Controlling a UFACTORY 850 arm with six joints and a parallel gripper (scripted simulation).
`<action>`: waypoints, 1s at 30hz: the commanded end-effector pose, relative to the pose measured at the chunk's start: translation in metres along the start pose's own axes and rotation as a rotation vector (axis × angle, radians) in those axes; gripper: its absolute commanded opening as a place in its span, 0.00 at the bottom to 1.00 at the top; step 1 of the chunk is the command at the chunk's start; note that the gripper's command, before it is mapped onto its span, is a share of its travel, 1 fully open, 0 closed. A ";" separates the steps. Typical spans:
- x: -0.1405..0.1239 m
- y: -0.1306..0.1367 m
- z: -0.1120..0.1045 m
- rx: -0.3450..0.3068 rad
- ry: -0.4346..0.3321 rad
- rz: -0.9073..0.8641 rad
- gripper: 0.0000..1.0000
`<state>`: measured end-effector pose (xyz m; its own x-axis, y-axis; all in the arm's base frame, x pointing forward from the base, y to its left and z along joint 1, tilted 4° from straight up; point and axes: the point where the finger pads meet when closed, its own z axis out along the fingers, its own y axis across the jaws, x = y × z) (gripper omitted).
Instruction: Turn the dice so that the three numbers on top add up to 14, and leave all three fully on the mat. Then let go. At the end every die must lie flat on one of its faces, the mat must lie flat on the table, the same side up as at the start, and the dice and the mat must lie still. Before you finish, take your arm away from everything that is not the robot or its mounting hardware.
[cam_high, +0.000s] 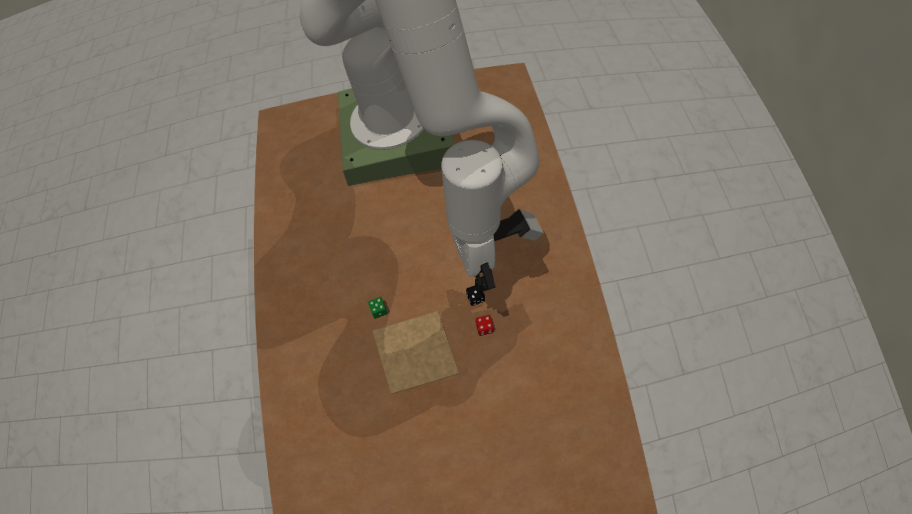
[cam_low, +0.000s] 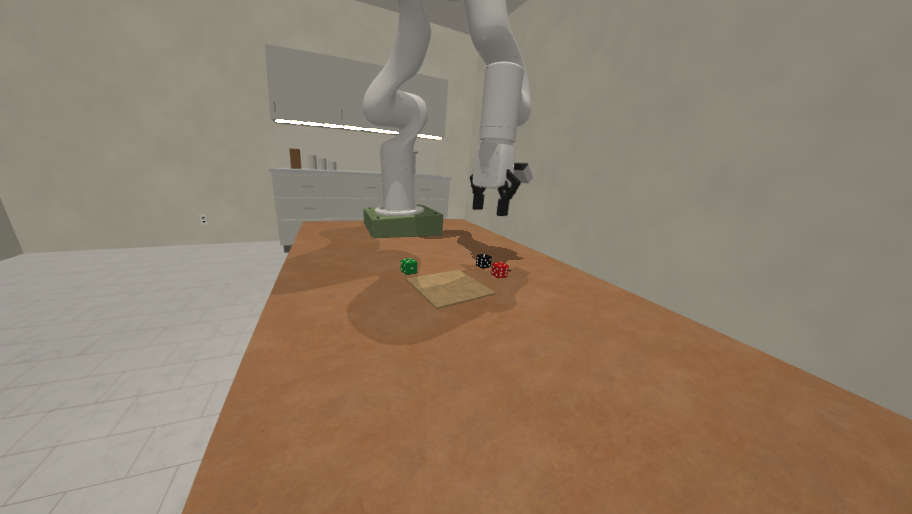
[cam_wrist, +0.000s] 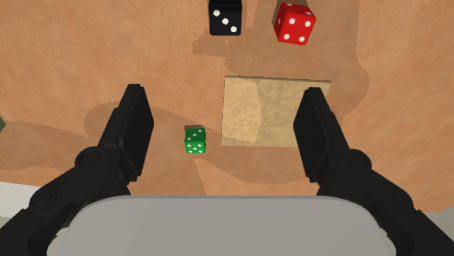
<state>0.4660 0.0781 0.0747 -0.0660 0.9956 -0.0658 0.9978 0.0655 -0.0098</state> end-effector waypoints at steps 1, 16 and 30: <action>0.000 0.001 0.001 -0.002 0.000 0.057 1.00; -0.001 0.002 0.015 -0.002 0.001 0.548 1.00; -0.002 0.002 0.030 -0.001 0.002 1.060 1.00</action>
<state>0.4673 0.0748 0.0481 0.7608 0.6483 -0.0305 0.6488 -0.7608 0.0138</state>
